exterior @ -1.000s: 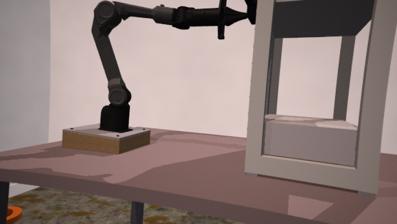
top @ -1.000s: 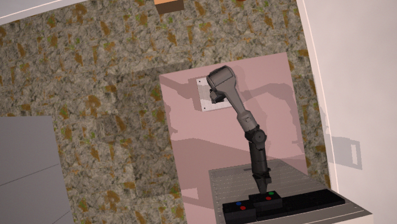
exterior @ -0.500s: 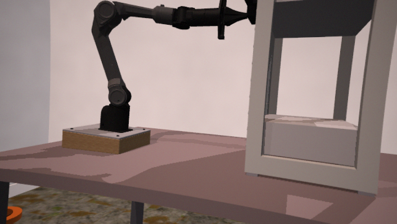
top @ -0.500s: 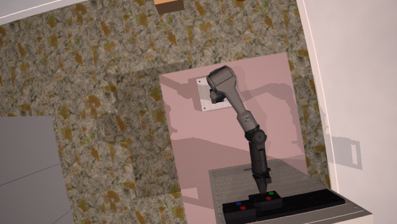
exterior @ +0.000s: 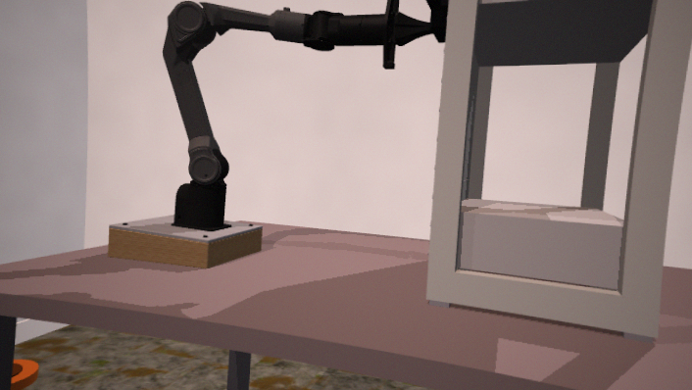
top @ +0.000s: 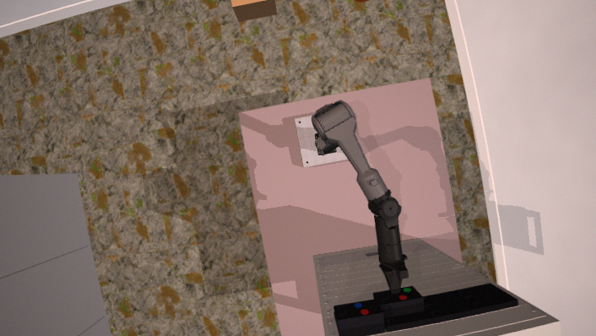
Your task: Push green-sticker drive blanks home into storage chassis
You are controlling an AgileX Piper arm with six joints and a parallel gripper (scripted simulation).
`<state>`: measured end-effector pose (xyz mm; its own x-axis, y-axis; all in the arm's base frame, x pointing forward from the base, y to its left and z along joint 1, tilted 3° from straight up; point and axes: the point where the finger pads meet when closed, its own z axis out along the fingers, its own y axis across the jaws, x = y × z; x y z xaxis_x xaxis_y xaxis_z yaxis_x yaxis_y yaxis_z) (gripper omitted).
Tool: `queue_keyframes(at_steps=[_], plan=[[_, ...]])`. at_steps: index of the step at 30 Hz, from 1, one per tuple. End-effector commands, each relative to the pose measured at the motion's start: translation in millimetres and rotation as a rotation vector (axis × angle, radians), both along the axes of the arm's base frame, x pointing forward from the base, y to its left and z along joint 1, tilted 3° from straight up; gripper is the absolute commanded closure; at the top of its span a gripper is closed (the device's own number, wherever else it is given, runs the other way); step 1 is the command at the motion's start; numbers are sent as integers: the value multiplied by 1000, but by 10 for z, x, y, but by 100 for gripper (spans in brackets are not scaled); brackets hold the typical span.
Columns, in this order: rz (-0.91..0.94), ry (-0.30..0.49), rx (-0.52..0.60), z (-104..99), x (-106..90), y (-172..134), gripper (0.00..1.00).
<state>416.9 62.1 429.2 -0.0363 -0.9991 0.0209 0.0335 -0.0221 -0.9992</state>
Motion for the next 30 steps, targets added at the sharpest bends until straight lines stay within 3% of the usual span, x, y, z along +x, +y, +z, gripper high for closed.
queue_keyframes(at_steps=[1,30], plan=[[0,-1,0,5,11,2,100],[0,-1,0,33,169,-6,100]])
